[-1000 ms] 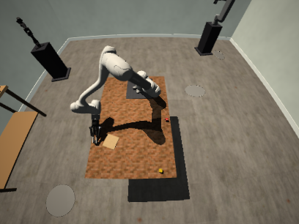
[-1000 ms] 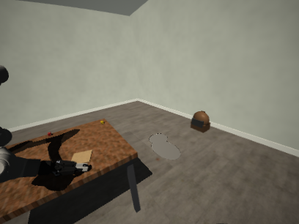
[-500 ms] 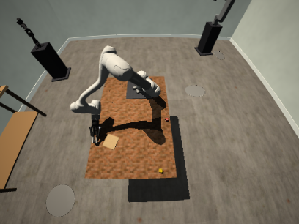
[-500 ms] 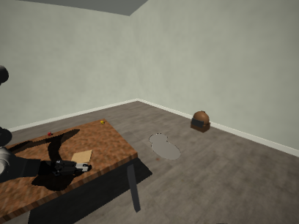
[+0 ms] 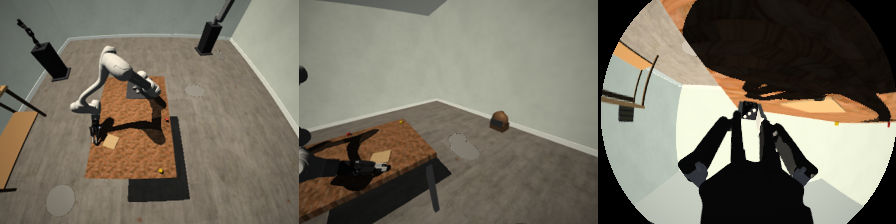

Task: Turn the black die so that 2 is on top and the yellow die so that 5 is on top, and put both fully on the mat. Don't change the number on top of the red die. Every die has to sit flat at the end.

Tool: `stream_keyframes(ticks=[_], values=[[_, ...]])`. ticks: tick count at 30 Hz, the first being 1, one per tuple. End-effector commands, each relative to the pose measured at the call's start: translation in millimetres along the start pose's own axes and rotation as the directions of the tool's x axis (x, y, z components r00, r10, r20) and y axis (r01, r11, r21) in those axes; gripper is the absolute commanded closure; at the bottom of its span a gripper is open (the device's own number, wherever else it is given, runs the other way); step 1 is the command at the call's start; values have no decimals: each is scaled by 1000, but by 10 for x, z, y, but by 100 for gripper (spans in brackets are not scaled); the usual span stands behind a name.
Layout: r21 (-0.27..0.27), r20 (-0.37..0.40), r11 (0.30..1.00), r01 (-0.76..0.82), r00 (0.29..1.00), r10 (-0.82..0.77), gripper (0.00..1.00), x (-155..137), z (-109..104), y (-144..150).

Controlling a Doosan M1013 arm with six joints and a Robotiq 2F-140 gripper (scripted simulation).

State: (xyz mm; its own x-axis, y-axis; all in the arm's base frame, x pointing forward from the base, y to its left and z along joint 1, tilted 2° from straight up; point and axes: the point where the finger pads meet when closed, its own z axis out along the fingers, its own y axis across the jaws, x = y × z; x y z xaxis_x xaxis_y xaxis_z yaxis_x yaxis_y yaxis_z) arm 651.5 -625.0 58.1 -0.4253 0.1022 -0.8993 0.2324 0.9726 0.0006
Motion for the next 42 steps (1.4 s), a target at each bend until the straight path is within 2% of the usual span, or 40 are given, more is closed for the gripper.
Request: stream_keyframes(ticks=[1,42], values=[[0,0,1000,0,1000,0,76,-2,-1,0],[0,0,1000,0,1000,0,76,101,54,0]])
